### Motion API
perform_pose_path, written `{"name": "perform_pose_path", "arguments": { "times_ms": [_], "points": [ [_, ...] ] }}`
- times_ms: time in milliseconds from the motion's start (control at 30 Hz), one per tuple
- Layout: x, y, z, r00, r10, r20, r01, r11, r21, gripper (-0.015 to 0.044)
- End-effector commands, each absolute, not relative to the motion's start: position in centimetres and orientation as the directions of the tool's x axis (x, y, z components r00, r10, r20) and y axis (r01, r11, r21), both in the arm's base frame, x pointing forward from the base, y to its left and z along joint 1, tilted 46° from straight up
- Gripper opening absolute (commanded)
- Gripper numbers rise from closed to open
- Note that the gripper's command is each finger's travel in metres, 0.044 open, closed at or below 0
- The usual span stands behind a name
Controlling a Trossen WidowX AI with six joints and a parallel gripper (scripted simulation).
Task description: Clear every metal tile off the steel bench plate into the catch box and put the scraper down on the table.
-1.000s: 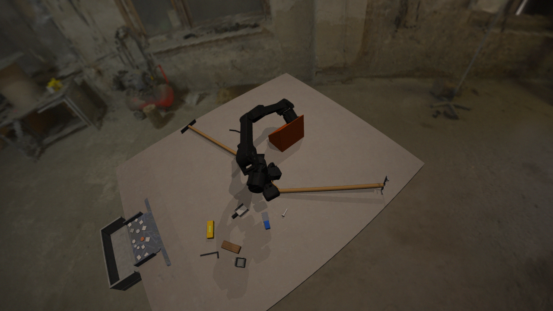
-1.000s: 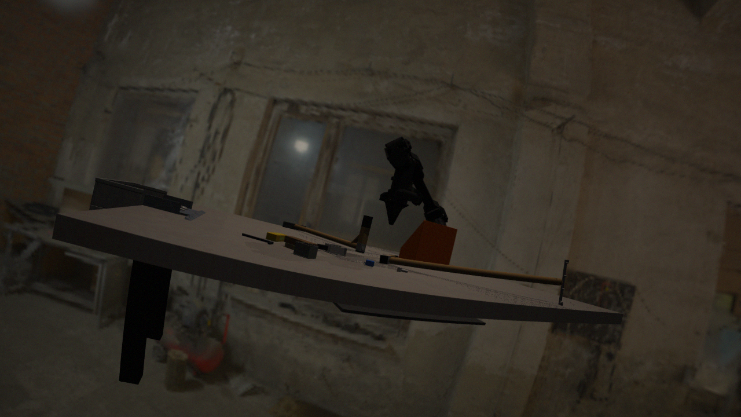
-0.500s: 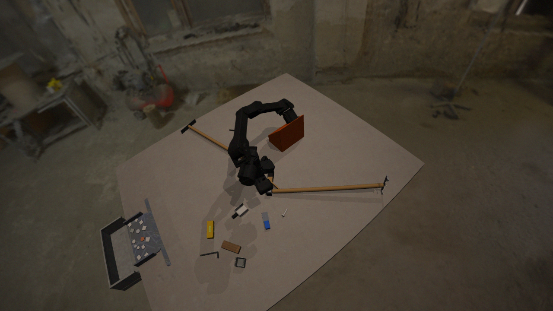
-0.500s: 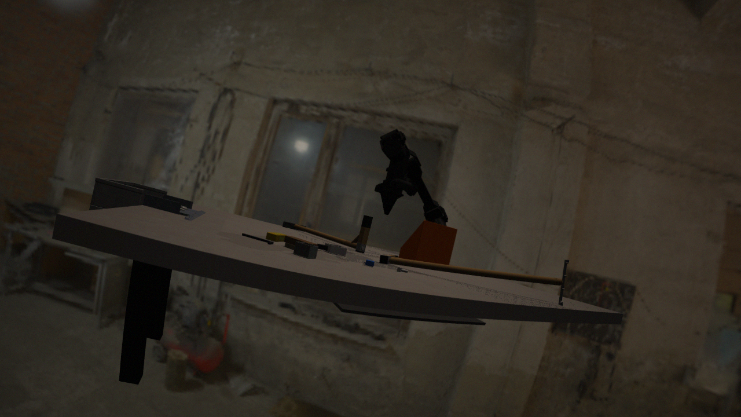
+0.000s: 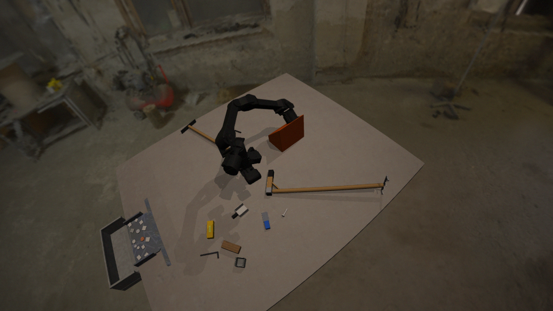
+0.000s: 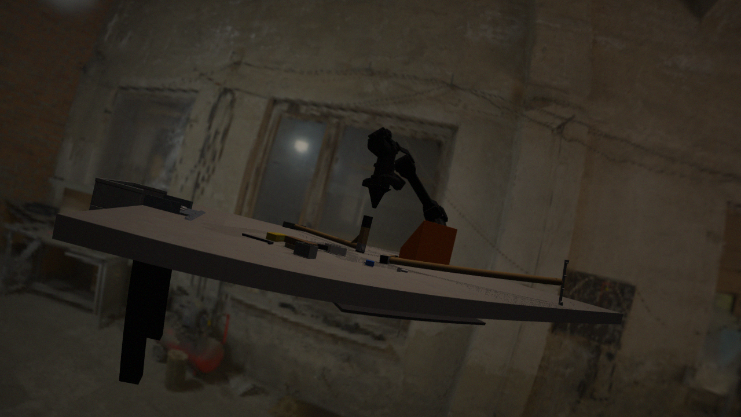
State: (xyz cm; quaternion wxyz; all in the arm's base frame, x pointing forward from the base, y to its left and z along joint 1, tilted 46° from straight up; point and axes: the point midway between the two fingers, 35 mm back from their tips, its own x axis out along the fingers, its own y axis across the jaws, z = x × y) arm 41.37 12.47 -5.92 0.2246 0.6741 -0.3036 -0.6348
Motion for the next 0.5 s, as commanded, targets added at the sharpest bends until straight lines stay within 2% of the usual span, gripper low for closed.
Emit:
{"name": "perform_pose_path", "arguments": {
  "times_ms": [0,467],
  "points": [
    [41.6,11.0,-4.4,0.006,-0.698,-0.716,-0.098,-0.713,0.694,0.0],
    [41.4,7.2,0.4,0.001,-0.702,-0.712,-0.024,-0.712,0.702,0.0]
  ]
}}
